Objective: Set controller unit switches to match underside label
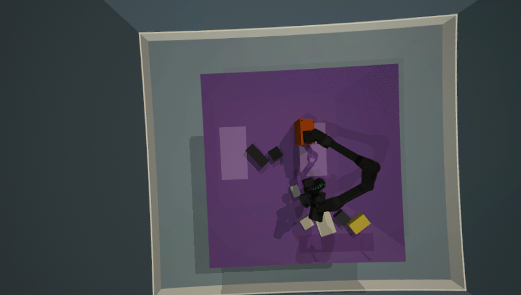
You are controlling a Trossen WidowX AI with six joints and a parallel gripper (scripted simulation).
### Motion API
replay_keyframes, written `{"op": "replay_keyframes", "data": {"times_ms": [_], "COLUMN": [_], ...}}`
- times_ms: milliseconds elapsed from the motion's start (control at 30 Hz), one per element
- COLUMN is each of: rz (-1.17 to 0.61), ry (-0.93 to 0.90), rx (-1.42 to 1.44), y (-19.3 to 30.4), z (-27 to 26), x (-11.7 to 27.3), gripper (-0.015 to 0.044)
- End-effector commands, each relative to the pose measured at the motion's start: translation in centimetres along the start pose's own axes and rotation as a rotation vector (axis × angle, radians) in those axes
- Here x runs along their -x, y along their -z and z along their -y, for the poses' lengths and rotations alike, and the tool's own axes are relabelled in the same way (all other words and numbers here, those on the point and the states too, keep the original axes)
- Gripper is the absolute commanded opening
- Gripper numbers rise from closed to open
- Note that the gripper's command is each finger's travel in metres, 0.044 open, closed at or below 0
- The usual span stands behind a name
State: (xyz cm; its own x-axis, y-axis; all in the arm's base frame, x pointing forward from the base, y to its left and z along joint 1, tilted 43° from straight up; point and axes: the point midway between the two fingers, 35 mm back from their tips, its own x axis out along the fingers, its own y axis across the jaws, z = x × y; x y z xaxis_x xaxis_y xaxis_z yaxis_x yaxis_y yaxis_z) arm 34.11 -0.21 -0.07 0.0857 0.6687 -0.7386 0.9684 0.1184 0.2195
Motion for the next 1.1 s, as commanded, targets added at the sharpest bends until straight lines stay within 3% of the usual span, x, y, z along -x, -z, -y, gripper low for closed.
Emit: {"op": "replay_keyframes", "data": {"times_ms": [0,1067], "rz": [-0.018,-0.018], "ry": [0.017,0.017], "rx": [-0.001,-0.001], "y": [0.3,-0.9], "z": [0.3,0.3], "x": [-0.8,-3.0], "gripper": [0.0338,0.0338]}}
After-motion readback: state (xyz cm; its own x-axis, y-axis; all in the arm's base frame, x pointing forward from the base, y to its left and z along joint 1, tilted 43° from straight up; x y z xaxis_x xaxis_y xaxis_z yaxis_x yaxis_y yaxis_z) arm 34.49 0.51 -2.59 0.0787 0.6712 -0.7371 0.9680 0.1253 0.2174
